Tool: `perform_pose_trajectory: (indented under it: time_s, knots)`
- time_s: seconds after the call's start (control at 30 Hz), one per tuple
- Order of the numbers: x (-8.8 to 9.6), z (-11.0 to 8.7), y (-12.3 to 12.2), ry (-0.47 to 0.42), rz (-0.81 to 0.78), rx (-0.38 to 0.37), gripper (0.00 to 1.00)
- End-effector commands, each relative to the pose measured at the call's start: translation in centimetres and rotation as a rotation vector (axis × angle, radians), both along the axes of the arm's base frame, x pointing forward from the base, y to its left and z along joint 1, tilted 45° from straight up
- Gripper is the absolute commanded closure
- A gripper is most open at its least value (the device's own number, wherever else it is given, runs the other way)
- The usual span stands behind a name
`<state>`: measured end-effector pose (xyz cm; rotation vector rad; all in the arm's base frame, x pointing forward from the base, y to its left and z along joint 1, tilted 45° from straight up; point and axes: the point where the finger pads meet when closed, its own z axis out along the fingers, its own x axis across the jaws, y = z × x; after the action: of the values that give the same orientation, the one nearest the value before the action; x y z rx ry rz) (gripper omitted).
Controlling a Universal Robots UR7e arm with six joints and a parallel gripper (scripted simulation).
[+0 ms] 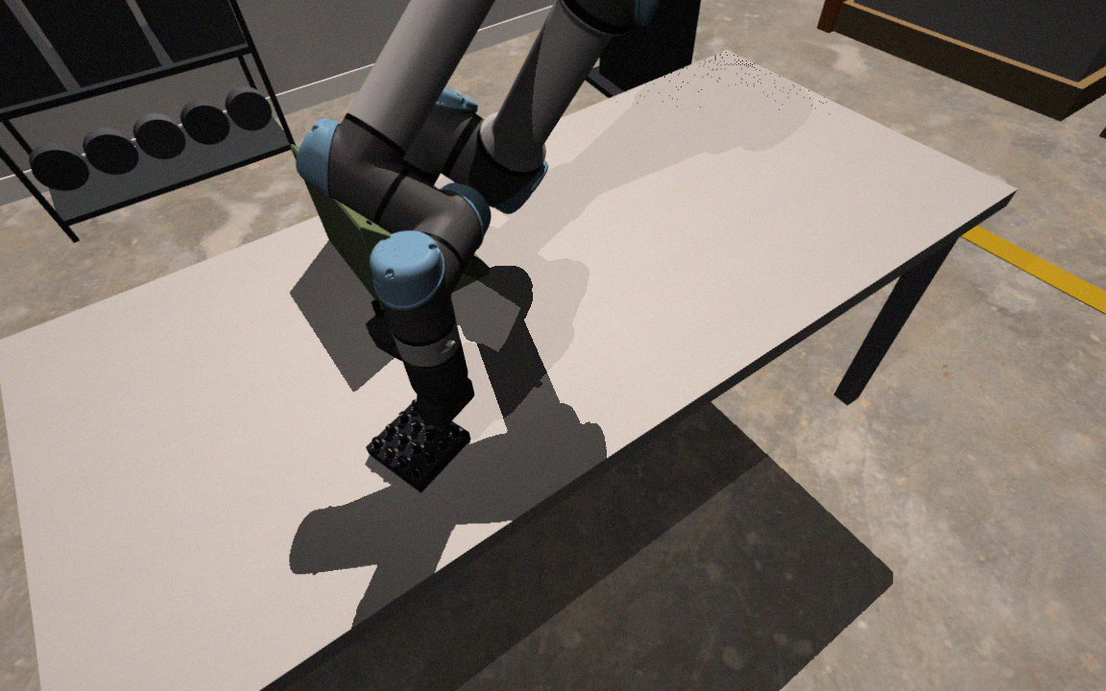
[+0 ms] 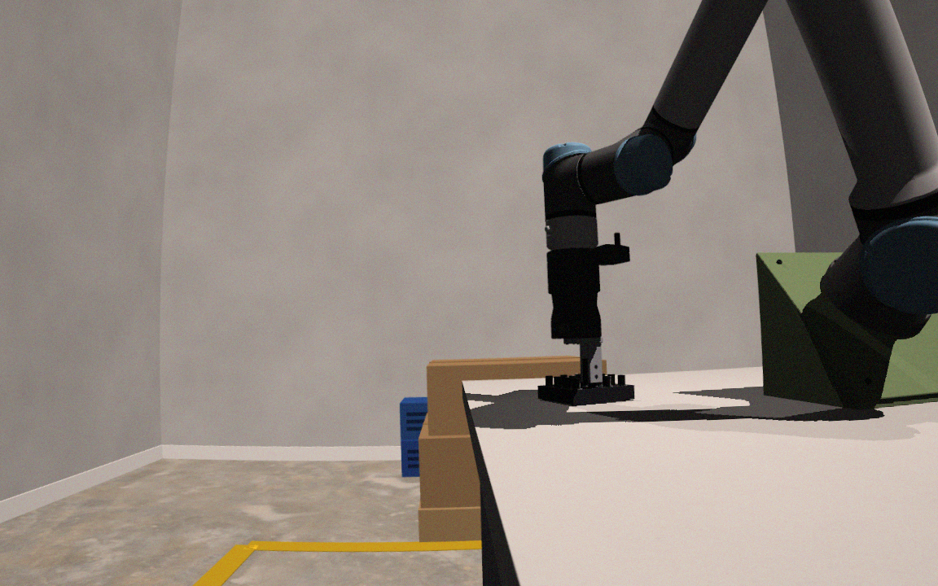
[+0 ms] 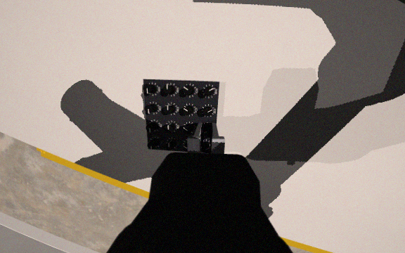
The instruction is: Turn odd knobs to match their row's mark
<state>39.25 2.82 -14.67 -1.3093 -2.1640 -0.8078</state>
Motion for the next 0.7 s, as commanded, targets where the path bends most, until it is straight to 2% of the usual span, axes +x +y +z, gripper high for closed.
perform_pose_trajectory:
  time_s: [0.0,0.67]
  knots:
    - [-0.02,-0.06,0.01,0.035,-0.034,-0.004,0.7]
    - [-0.05,-0.03,0.05,0.059,-0.058,-0.007,0.7]
